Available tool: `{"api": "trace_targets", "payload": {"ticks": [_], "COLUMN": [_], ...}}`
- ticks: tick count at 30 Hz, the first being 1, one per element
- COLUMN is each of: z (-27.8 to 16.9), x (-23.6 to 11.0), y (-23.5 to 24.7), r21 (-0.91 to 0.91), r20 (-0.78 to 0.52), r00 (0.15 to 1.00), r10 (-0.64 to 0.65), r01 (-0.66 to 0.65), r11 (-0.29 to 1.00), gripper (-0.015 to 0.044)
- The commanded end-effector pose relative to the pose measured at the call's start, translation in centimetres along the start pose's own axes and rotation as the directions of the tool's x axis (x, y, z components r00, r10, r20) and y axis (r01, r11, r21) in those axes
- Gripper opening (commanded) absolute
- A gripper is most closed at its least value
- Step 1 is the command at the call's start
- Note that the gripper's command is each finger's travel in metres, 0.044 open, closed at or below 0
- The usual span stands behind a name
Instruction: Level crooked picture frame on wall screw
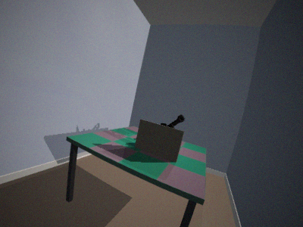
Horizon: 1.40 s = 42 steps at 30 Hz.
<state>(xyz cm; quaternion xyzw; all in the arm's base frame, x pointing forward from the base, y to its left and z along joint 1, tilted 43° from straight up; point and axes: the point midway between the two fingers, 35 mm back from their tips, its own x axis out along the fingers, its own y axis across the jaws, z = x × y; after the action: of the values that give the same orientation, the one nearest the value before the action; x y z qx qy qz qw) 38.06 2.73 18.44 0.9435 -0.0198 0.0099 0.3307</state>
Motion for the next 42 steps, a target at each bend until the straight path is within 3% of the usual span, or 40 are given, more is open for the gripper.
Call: {"api": "trace_targets", "payload": {"ticks": [1,34,42], "z": [-0.02,-0.04,-0.04], "x": [-0.01,-0.01,-0.01], "y": [0.01,-0.10,-0.07], "r21": [0.000,-0.156,-0.144], "r20": [-0.001,0.001,0.001], "r00": [1.000,1.000,1.000], "r10": [-0.001,0.000,0.000], "r01": [0.001,0.001,0.000], "r11": [1.000,0.988,0.990], "gripper": [0.0000,0.0000,0.0210]}}
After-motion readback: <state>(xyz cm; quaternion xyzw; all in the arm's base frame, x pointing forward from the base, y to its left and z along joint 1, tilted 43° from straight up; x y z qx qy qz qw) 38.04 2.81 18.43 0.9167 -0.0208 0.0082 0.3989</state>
